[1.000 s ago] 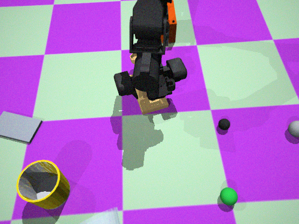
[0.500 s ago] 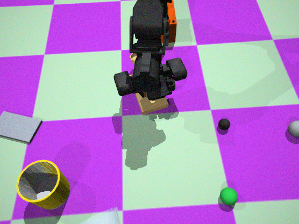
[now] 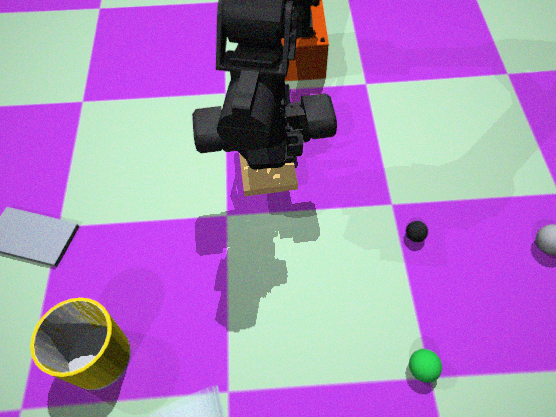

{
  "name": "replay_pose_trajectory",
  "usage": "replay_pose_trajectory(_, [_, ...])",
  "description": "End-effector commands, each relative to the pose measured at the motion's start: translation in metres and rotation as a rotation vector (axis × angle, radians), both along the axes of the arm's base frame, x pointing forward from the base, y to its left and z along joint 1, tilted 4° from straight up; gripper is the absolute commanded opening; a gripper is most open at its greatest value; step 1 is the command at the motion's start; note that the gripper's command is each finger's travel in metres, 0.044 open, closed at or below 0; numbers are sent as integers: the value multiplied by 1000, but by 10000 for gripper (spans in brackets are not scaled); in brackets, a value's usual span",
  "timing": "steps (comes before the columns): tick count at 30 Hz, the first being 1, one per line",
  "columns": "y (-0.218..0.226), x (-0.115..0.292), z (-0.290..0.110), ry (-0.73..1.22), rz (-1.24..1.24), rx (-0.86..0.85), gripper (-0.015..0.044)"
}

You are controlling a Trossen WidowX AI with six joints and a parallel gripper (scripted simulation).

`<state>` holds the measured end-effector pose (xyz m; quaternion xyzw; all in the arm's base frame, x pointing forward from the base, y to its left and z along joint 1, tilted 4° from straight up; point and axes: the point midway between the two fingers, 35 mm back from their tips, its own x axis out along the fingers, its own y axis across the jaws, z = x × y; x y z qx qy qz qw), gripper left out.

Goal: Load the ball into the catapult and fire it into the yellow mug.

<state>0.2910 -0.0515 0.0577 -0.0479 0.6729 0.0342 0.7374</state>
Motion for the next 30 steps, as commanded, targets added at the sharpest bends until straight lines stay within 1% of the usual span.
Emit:
replay_pose_trajectory(1, [-16,4,2,-6,-122,10,0])
replay_pose_trajectory(15, [-93,5,2,-12,-582,45,0])
replay_pose_trajectory(21, [-97,4,1,-12,-588,45,0])
replay_pose_trajectory(30, [-98,6,-13,-12,-588,45,0])
